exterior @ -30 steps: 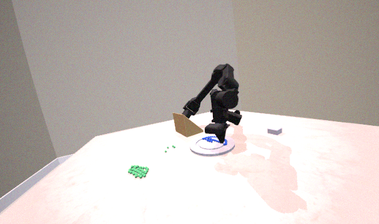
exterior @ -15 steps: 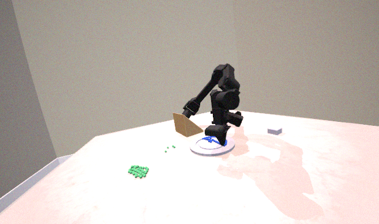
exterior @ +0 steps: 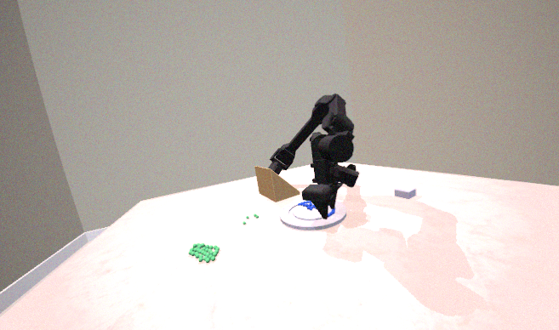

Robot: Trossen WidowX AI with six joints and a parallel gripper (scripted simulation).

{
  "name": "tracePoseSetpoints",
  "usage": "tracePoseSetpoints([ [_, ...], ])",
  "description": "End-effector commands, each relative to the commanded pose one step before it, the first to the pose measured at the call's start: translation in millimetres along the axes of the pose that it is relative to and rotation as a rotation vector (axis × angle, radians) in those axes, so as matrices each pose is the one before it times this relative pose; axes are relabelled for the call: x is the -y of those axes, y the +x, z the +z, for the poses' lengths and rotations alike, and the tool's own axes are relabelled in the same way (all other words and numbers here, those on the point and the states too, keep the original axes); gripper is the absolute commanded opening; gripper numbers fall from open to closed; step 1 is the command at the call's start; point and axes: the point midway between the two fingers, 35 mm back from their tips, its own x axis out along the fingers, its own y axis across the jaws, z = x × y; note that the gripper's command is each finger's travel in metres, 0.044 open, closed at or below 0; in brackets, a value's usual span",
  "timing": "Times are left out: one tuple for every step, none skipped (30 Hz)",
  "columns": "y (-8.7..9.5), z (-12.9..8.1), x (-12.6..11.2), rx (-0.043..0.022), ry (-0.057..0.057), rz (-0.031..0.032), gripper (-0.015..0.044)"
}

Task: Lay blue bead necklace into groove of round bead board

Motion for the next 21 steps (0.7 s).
tracePoseSetpoints([
  [-3.42,-0.39,-0.18,-0.00086,0.0016,0.00126,0.0394],
  [-0.48,-0.06,-0.04,-0.00014,0.0004,0.00027,0.042],
  [2.76,-0.17,-0.52,-0.00135,0.0011,0.00164,0.044],
  [-1.18,-0.01,0.0,0.00056,-0.0005,-0.00071,0.044],
  [-1.18,-0.01,0.0,0.00056,-0.0005,-0.00071,0.044],
  [-0.39,0.0,0.0,0.00019,-0.0002,-0.00024,0.044],
  [0.0,0.0,0.0,0.0,0.0,0.0,0.044],
  [0.0,0.0,0.0,0.0,0.0,0.0,0.044],
  [0.0,0.0,0.0,0.0,0.0,0.0,0.044],
  [0.0,0.0,0.0,0.0,0.0,0.0,0.044],
  [0.0,0.0,0.0,0.0,0.0,0.0,0.044],
  [0.0,0.0,0.0,0.0,0.0,0.0,0.044],
  [0.0,0.0,0.0,0.0,0.0,0.0,0.044],
  [0.0,0.0,0.0,0.0,0.0,0.0,0.044],
  [0.0,0.0,0.0,0.0,0.0,0.0,0.044],
  [0.0,0.0,0.0,0.0,0.0,0.0,0.044],
  [0.0,0.0,0.0,0.0,0.0,0.0,0.044],
  [0.0,0.0,0.0,0.0,0.0,0.0,0.044],
  [0.0,0.0,0.0,0.0,0.0,0.0,0.044],
  [0.0,0.0,0.0,0.0,0.0,0.0,0.044],
  [0.0,0.0,0.0,0.0,0.0,0.0,0.044],
])
